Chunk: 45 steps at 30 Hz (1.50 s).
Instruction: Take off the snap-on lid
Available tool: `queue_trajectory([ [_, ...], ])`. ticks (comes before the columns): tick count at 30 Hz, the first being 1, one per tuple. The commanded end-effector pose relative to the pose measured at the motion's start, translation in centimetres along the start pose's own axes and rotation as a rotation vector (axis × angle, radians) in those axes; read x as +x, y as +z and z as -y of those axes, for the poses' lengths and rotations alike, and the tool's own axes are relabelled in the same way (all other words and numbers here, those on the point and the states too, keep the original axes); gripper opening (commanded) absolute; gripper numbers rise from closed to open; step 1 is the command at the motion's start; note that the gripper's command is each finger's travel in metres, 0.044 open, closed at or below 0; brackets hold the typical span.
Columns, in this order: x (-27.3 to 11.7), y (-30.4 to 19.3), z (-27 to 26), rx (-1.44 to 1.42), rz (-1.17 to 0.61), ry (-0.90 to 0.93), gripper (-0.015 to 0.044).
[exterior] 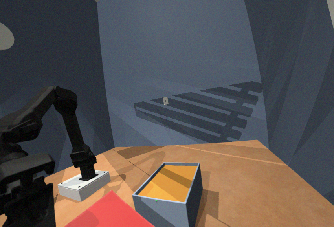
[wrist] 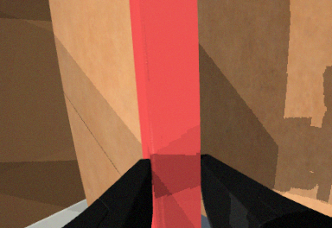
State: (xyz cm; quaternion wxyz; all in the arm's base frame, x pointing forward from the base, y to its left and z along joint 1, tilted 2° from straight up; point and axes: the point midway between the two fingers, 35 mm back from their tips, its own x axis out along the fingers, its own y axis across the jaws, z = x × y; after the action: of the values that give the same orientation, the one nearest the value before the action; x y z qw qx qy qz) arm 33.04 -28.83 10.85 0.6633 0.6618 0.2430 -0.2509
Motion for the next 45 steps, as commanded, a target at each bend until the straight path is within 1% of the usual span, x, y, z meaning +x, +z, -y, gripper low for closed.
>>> queue_trajectory([
  [1, 0.3, -0.1, 0.2, -0.007, -0.005, 0.007, 0.0],
  [45, 2.6, -0.1, 2.9, -0.007, -0.005, 0.007, 0.0],
])
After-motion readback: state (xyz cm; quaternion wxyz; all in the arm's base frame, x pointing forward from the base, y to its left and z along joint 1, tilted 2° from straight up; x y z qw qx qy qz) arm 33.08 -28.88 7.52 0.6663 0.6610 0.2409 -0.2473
